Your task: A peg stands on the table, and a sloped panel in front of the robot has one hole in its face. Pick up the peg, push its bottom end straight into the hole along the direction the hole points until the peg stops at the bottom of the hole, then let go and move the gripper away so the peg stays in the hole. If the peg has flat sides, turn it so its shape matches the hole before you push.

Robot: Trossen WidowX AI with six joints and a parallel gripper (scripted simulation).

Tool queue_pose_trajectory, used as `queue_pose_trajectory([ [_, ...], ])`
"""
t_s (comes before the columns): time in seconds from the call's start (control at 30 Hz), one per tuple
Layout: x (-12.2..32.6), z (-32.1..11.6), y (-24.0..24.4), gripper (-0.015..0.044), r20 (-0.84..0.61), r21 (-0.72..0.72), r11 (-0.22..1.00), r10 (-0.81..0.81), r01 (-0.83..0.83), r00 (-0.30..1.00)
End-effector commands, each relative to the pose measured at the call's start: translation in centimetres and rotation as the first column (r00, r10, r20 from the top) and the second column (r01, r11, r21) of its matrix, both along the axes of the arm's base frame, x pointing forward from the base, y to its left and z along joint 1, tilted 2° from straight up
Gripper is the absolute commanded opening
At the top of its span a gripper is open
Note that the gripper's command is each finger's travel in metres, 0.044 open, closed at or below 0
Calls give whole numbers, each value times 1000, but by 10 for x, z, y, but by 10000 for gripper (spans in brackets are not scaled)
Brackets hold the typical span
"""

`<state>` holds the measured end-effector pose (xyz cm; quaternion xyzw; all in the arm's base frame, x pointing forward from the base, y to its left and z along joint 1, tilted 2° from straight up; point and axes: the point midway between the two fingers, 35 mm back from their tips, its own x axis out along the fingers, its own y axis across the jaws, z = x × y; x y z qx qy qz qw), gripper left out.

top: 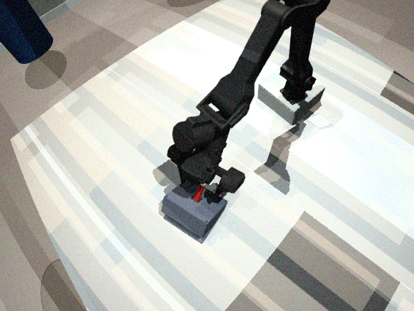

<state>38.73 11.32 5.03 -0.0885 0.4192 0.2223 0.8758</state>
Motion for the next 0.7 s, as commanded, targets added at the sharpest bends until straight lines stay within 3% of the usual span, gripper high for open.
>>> queue_pose_trajectory([
  [0.0, -3, 4, -2, 440, 0, -1, 1000, 4, -4, 1000],
  [0.67, -15, 27, -10, 440, 1, -2, 1000, 0, 0, 1000],
])
